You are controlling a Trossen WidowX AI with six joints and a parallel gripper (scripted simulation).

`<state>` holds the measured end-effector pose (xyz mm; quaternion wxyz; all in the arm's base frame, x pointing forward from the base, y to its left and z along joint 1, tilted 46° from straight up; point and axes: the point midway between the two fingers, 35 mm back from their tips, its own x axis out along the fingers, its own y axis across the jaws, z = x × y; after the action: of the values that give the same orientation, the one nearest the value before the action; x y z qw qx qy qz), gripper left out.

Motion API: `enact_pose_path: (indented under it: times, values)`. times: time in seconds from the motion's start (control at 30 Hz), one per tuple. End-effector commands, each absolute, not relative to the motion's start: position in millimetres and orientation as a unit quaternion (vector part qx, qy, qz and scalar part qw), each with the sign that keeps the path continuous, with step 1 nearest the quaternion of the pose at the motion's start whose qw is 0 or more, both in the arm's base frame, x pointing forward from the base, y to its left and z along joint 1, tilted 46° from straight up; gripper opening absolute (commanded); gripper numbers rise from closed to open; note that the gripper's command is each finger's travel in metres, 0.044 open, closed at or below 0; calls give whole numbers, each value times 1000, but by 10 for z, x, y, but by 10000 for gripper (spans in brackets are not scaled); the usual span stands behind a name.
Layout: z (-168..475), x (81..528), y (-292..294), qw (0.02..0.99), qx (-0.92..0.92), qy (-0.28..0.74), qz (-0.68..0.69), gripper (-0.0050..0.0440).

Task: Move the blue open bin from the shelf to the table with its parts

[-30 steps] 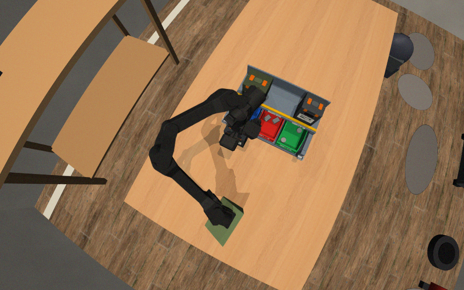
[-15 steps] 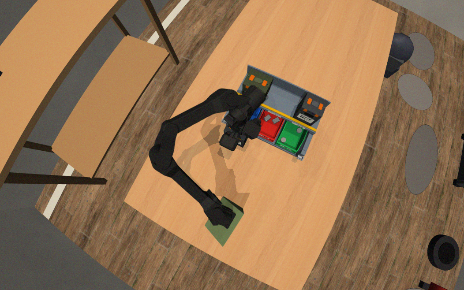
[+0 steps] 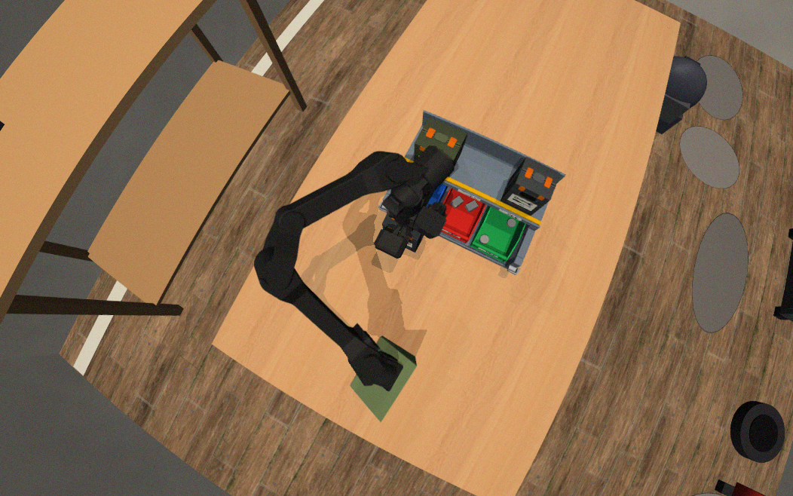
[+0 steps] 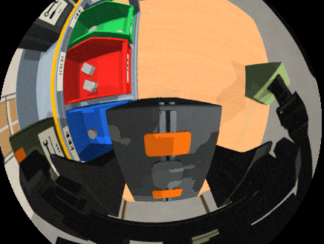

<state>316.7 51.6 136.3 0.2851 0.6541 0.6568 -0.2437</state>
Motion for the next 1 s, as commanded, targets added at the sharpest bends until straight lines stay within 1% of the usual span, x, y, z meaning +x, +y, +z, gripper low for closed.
enact_pose_path:
  times: [0.0, 0.97]
  values:
    - [1448, 3179, 462, 294, 662, 647, -238, 0]
    - [1471, 3176, 434, 296, 665, 643, -238, 0]
